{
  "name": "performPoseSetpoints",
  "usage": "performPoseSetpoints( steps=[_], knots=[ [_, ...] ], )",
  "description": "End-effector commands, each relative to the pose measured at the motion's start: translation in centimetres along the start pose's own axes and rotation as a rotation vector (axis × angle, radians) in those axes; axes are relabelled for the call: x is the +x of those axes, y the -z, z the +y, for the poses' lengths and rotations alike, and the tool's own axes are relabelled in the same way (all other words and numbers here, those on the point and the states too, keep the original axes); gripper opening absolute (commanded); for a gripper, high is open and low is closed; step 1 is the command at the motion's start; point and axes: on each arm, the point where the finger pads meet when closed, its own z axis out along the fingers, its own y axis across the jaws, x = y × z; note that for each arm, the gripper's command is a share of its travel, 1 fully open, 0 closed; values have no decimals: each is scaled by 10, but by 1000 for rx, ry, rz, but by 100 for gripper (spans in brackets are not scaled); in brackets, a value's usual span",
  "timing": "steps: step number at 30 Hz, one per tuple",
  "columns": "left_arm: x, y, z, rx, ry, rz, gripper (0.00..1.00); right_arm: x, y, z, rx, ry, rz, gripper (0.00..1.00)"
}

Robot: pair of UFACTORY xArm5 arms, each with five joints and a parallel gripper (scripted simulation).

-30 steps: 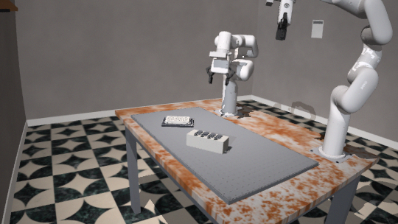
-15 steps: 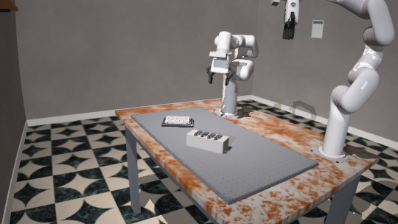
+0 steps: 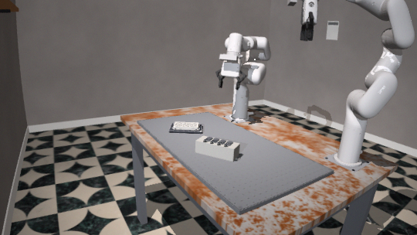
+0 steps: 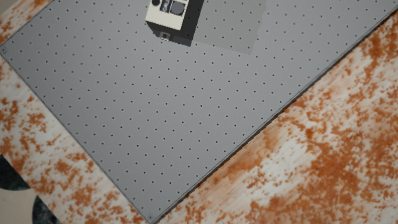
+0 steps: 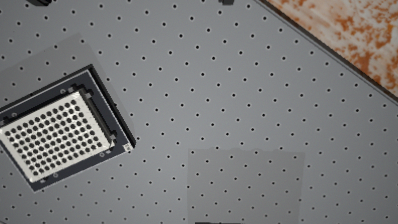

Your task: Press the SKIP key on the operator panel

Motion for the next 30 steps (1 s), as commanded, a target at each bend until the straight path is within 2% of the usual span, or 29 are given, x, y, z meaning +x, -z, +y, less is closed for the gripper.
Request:
performPoseSetpoints(
  steps=[1, 30],
  knots=[
    [-2, 1, 0, 0, 2, 0, 100, 1, 1, 0, 0, 0, 3, 100],
    [-6, 2, -2, 0, 12, -7, 100, 1, 1, 0, 0, 0, 3, 100]
  ],
)
